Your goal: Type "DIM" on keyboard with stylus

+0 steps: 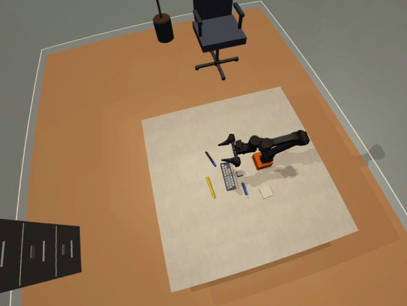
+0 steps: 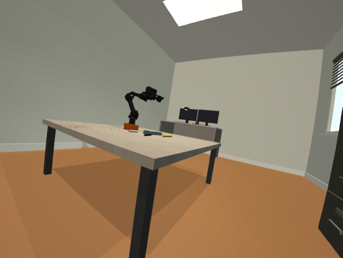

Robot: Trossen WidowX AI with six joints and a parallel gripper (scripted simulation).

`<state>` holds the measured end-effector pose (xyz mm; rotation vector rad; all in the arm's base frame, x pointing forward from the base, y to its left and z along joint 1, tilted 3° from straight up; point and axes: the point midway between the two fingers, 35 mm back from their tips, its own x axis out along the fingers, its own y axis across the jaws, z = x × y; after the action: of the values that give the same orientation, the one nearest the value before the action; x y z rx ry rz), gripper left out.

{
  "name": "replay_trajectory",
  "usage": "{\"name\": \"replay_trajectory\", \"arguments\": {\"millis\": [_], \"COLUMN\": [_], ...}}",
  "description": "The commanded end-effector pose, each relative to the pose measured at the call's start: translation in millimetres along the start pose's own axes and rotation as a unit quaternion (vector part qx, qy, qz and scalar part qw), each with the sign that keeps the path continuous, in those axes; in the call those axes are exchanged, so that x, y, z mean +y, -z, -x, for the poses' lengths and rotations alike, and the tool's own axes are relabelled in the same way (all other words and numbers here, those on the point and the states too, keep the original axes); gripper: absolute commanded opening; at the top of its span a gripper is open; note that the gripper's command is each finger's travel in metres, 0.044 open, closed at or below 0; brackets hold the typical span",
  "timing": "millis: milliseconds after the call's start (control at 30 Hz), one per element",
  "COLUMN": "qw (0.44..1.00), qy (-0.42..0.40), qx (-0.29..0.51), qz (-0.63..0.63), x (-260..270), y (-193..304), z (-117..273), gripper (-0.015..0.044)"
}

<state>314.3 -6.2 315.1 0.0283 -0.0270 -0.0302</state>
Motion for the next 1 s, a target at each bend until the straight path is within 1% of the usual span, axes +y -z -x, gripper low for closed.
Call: {"name": "replay_trajectory", "arguments": {"millis": [0,67,167,267,400,533,667,733,967], "qw": [1.000,0.999,0.986,0.962,0.909,0.836,0.745,0.713,0.709], "qy": [-0.002,-0.013,-0.036,-0.054,-0.065,-0.062,-0.041,-0.031,-0.029], "qx": [0.006,0.052,0.158,0.265,0.410,0.545,0.666,0.700,0.704], "qz": [-0.001,-0.010,-0.027,-0.038,-0.042,-0.033,-0.010,0.000,0.002], "x": [1.0,8.9,28.3,48.7,75.9,98.7,115.5,119.3,119.8], "y": [2.3,20.9,65.0,111.0,173.4,229.7,276.9,289.4,290.9], "z": [-1.4,-11.7,-28.5,-36.0,-30.8,-9.9,23.1,35.2,36.8], "gripper": [0.0414,0.0361,0.0283,0.0204,0.0099,0.0000,0.0000,0.0000,0.0000]}}
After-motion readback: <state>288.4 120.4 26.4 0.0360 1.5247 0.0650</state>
